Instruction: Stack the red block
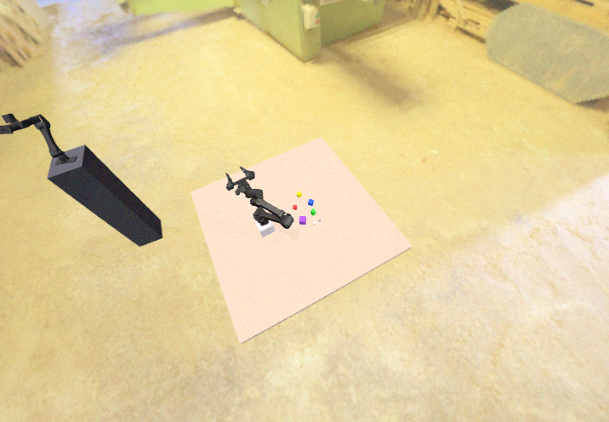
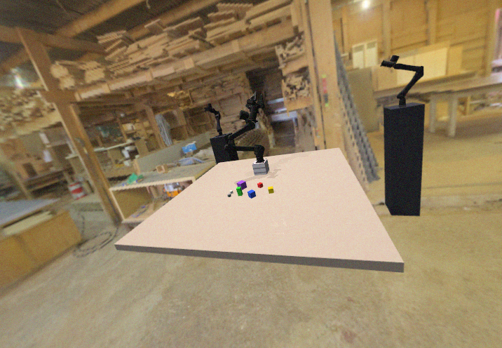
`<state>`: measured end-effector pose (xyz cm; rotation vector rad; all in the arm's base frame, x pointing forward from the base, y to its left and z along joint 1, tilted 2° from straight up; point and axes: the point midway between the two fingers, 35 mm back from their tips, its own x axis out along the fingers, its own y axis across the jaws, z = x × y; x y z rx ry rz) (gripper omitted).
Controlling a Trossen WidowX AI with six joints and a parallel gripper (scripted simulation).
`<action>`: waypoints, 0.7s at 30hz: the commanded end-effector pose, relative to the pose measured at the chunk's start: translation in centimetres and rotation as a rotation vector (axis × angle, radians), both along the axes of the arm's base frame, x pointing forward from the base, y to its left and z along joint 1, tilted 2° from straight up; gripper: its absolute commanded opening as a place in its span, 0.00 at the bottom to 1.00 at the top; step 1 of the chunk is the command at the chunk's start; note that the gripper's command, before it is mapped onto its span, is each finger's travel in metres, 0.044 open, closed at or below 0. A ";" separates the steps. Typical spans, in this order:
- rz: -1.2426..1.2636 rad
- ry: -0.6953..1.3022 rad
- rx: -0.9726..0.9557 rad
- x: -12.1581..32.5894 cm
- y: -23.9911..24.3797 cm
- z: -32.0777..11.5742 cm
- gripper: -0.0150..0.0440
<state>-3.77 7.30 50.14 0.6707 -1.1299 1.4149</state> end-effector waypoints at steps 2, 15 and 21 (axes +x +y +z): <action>-0.043 -0.052 -0.156 -1.5 4.4 -1.0 1.00; -0.160 -0.029 -0.583 -0.1 15.5 -6.2 1.00; -0.227 0.053 -0.794 2.9 20.0 -9.7 1.00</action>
